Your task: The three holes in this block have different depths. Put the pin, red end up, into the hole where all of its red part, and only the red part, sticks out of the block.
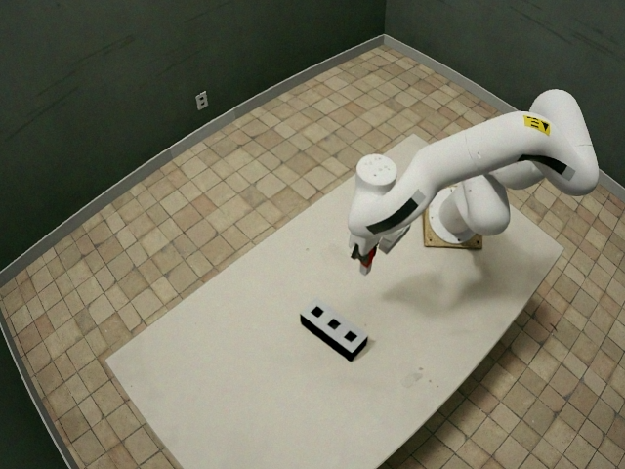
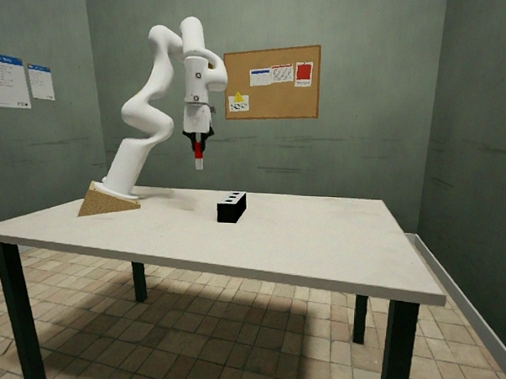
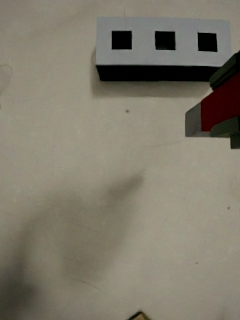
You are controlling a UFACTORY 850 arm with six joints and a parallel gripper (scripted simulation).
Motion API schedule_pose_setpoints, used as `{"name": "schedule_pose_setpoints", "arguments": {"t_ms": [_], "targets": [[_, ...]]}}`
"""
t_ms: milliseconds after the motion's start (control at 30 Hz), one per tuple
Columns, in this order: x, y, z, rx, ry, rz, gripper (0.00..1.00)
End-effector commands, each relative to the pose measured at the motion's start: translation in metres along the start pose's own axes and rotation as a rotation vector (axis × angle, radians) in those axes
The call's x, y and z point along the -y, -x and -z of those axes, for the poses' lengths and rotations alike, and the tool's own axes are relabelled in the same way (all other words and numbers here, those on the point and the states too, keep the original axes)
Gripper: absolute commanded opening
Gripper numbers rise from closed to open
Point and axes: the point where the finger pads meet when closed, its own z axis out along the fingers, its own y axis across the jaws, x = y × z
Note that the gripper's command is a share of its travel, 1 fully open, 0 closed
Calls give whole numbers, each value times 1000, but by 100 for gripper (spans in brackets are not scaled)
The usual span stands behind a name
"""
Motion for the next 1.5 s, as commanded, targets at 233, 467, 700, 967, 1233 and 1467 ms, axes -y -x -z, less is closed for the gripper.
{"name": "schedule_pose_setpoints", "arguments": {"t_ms": [233, 467, 700, 967, 1233, 1467], "targets": [[2, -1, 36, -3, 0, 1, 0], [-69, 28, 37, -2, 0, 0, 0], [-100, 41, 37, -2, 0, 0, 0], [-132, 54, 38, -1, 4, 1, 0], [-132, 54, 38, -1, 4, 1, 0], [-132, 54, 38, -1, 4, 1, 0]]}}
